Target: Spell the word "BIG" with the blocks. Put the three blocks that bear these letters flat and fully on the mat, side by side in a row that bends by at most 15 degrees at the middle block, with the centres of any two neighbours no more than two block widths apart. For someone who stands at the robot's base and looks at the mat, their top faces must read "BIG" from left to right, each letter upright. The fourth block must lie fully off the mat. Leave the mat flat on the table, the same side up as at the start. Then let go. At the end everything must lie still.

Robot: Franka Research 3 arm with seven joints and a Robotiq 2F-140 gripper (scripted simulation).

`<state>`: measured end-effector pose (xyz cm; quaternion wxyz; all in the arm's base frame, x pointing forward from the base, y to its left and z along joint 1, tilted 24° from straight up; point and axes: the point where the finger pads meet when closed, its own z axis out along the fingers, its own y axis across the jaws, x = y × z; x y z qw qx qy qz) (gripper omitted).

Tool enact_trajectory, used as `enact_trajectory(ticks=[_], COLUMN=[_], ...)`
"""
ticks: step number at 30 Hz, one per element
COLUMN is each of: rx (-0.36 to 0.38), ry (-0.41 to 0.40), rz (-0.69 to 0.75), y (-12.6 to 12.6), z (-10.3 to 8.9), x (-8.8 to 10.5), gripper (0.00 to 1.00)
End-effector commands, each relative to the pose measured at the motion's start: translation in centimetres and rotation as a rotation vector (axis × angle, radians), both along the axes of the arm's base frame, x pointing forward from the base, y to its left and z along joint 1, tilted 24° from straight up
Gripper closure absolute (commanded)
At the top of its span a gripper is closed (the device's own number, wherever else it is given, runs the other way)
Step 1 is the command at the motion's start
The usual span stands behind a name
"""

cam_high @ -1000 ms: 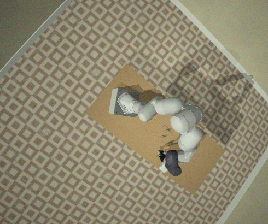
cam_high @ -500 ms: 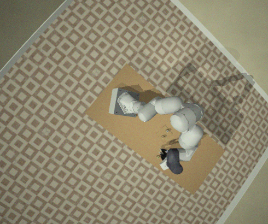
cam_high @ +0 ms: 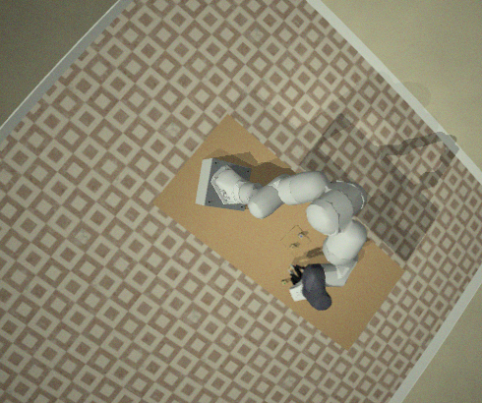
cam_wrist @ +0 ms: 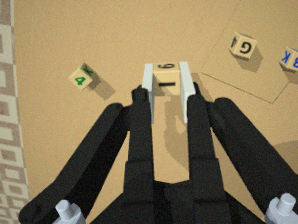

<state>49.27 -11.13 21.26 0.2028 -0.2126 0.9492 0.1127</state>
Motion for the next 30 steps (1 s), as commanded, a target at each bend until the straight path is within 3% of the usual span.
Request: enact_trajectory(ticks=[1,30], rx=[0.053,0.185], ry=[0.040,0.148], rz=[-0.122,-0.431], y=[0.6,4.2], z=[0.2,1.2], x=[-0.1,-0.7], gripper=[0.87,0.87])
